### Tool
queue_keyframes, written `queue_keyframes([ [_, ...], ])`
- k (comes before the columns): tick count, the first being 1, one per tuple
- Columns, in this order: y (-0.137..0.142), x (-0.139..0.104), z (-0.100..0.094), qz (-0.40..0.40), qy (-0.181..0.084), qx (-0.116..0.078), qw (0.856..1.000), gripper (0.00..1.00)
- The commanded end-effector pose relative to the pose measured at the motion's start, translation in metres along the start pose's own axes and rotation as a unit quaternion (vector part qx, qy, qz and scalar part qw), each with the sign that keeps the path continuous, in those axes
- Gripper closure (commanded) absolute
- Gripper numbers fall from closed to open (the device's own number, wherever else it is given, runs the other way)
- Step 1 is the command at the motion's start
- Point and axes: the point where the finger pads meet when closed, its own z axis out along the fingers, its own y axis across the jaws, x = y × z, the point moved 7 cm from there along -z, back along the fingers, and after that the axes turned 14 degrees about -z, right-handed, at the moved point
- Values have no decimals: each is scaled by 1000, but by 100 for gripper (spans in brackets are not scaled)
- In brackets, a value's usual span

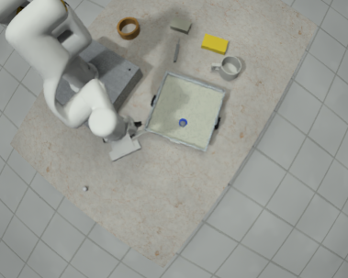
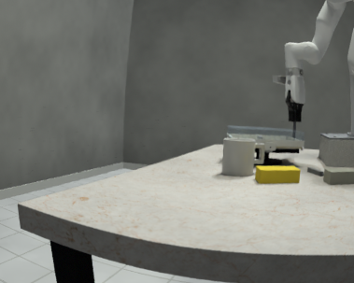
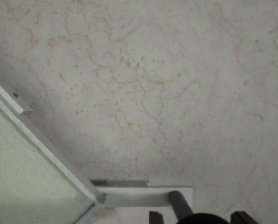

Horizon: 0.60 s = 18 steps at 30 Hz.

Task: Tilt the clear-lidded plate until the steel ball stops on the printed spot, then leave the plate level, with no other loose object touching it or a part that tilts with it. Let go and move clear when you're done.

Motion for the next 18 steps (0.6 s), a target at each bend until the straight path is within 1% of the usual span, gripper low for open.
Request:
queue_keyframes([
  [1,0,1,-1,0,2,0,1000,100],
  [18,-1,2,-3,-1,2,0,1000,100],
])
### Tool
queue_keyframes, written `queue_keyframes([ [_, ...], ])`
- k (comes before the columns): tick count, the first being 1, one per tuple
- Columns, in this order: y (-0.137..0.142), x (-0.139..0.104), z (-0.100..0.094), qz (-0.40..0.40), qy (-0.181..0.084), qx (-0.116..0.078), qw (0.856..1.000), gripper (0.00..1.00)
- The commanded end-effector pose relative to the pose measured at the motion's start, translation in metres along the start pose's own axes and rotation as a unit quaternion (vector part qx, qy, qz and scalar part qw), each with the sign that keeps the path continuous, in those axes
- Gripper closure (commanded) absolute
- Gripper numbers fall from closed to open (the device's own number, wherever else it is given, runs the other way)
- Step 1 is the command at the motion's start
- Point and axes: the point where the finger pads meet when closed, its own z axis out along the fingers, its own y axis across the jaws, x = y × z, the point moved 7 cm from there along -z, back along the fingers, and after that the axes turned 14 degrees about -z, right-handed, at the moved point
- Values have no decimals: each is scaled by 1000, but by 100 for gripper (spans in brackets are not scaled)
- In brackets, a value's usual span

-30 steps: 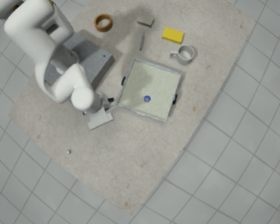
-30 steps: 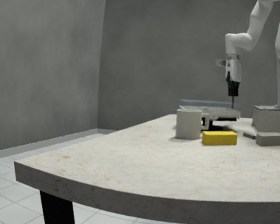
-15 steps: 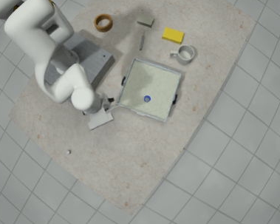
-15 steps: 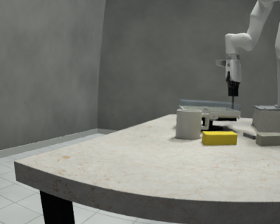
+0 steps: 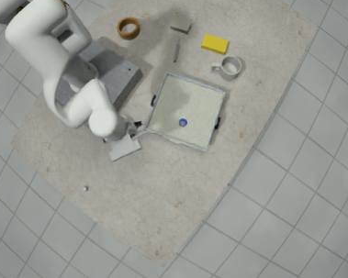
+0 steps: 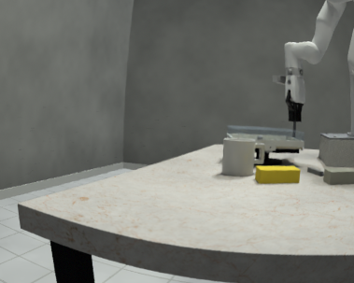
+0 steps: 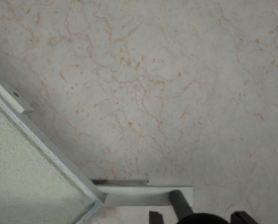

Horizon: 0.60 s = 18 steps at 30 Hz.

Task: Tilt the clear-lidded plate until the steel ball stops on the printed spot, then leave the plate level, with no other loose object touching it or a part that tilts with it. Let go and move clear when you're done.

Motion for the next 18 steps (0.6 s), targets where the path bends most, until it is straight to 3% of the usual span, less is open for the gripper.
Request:
queue_keyframes([
  [1,0,2,-2,0,3,0,1000,100],
  [18,0,3,0,1,3,0,1000,100],
])
